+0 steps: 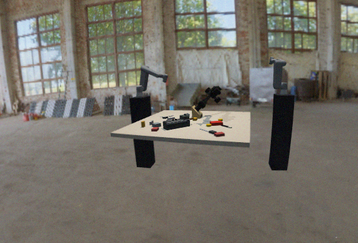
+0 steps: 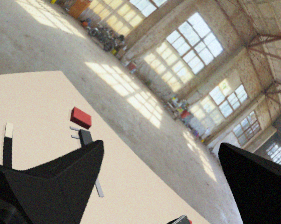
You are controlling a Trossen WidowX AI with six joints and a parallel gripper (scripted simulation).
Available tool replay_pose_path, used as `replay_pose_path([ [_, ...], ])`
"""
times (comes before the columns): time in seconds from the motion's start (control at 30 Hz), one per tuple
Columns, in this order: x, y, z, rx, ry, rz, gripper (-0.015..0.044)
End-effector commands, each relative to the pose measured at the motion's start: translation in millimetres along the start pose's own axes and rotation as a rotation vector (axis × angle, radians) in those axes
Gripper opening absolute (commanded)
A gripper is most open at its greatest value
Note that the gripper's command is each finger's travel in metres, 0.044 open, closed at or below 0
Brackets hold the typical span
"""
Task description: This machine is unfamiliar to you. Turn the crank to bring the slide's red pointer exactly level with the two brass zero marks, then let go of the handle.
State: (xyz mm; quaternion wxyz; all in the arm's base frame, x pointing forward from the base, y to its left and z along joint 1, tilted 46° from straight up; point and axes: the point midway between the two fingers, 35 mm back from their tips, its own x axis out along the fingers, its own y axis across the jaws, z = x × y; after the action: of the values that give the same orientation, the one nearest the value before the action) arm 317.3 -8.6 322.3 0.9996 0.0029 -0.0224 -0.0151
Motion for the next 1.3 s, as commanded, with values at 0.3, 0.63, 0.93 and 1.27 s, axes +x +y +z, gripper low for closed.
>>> replay_pose_path([
  [0.3,36.4,-17.0,-29.7,0.02,0.17,0.012,0.044],
  [0.63,71.6,-47.0,-72.0,0.082,0.362,0.021,0.044],
  [0.93,94.5,-78.1,-115.6,0.183,0.524,0.03,0.044],
  [1.27,104.4,-121.8,-175.4,0.346,0.692,0.016,0.044],
])
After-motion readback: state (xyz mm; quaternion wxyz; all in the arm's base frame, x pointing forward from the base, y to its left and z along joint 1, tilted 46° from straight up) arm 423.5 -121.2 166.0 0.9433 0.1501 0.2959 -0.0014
